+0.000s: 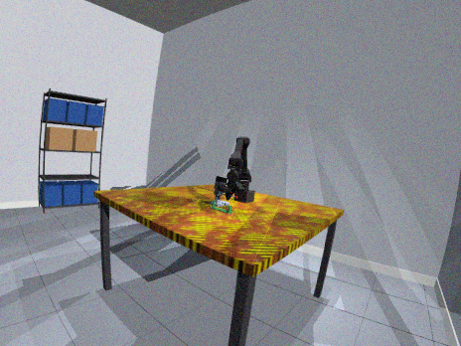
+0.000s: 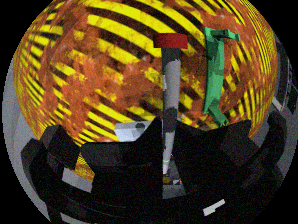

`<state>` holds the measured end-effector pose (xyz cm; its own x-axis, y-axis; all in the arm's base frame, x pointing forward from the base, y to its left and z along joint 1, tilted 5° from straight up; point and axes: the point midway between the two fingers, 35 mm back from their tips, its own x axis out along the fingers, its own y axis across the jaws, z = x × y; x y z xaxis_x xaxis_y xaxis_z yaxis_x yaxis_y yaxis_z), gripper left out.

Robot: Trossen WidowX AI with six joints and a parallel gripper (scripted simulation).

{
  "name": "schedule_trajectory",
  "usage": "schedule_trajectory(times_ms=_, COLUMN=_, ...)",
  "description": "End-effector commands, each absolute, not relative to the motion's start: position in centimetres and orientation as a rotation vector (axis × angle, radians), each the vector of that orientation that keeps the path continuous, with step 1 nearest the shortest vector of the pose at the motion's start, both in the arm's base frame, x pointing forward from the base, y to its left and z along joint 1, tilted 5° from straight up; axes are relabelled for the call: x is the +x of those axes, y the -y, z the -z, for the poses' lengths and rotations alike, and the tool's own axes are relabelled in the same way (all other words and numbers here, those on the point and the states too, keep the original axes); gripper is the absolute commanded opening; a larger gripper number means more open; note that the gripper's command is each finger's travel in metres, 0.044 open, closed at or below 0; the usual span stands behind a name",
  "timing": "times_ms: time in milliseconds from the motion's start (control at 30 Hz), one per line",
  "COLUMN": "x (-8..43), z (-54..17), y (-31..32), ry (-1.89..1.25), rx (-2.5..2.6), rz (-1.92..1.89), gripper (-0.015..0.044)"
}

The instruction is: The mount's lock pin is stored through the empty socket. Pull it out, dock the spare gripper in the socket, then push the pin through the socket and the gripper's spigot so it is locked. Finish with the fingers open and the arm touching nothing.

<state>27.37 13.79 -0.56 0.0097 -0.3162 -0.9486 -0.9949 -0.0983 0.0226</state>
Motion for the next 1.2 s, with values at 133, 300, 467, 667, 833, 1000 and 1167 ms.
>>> schedule_trajectory(times_ms=133, x=27.5, z=0.4, y=-13.2, ry=-1.396, rx=-1.52, rz=-1.123, gripper=0.0)
schedule_trajectory(times_ms=300, x=27.5, z=0.4, y=-12.9, ry=-1.399, rx=-1.518, rz=-1.126, gripper=0.0)
schedule_trajectory(times_ms=467, x=27.5, z=0.4, y=-12.5, ry=-1.401, rx=-1.517, rz=-1.128, gripper=0.0)
schedule_trajectory(times_ms=667, x=27.6, z=0.4, y=-12.1, ry=-1.404, rx=-1.516, rz=-1.131, gripper=0.0)
schedule_trajectory(times_ms=833, x=27.6, z=0.3, y=-11.7, ry=-1.406, rx=-1.515, rz=-1.135, gripper=0.0)
schedule_trajectory(times_ms=1000, x=27.7, z=0.3, y=-11.4, ry=-1.409, rx=-1.514, rz=-1.137, gripper=0.0)
schedule_trajectory(times_ms=1167, x=27.7, z=0.3, y=-11.0, ry=-1.411, rx=-1.513, rz=-1.139, gripper=0.0)
